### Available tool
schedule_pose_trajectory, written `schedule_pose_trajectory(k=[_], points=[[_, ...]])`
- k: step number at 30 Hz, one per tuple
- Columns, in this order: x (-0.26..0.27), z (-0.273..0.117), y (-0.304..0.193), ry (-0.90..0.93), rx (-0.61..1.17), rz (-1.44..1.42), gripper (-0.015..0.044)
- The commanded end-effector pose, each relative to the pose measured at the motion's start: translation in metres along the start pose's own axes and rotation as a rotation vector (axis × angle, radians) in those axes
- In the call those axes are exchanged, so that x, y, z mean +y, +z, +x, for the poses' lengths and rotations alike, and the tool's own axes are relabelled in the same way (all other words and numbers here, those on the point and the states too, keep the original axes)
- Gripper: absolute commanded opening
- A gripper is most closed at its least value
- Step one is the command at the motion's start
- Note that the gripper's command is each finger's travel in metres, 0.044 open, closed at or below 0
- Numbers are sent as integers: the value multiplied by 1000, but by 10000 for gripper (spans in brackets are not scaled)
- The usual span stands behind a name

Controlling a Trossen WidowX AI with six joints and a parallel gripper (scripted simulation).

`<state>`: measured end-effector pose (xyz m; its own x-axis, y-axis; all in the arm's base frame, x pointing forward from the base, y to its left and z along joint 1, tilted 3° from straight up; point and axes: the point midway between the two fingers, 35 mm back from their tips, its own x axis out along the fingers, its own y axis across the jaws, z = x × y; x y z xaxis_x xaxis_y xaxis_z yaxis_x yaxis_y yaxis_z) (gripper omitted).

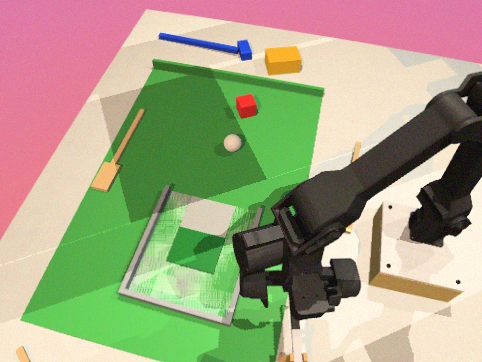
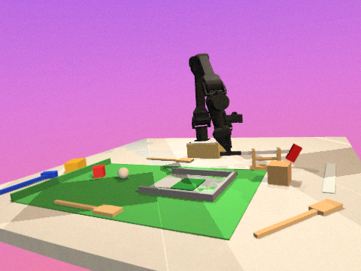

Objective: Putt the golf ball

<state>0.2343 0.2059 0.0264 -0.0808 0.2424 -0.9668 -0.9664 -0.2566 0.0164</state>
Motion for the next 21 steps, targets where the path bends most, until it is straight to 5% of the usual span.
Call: schedule_pose_trajectory(k=[1,21], points=[[3,17,-6,8,9,-2,440],[3,39,-13,8,9,-1,440]])
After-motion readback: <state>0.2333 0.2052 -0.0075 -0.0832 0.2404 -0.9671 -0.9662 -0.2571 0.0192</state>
